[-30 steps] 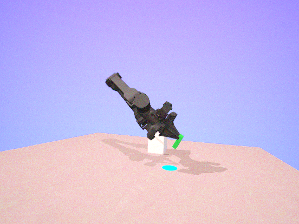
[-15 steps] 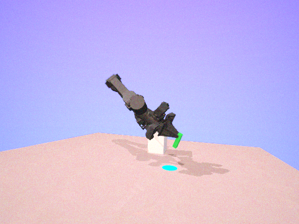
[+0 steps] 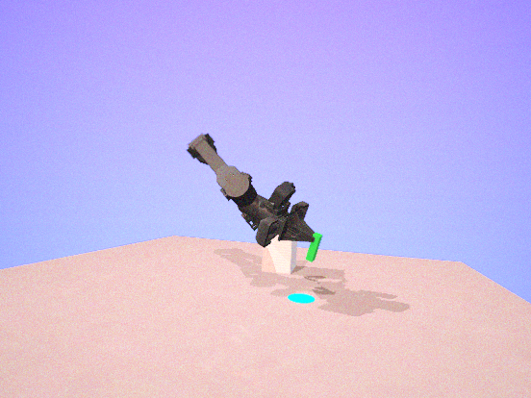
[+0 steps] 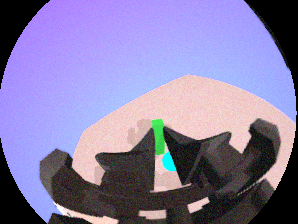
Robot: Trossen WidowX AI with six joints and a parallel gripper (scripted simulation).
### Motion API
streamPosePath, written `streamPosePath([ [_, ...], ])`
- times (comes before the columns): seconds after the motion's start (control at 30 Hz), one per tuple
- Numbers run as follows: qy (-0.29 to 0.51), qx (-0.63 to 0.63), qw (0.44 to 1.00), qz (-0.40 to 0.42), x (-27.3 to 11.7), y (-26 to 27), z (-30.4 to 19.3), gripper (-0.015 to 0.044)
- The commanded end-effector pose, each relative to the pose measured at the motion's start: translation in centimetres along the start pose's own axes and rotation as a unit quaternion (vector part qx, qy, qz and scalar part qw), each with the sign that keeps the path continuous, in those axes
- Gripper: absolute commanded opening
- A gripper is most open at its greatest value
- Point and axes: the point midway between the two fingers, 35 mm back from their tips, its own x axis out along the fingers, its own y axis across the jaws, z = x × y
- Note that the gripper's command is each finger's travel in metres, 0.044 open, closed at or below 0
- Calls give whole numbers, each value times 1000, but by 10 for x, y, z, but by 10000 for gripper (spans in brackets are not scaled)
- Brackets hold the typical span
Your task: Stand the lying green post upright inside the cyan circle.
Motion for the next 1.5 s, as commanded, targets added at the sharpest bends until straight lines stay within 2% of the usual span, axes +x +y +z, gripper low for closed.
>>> streamPosePath([
  [0.0, -19, -10, 1000, -6, -4, 0, 2, 23],
  [1.47, -155, -95, 981, -74, -32, 4, 5, 23],
])
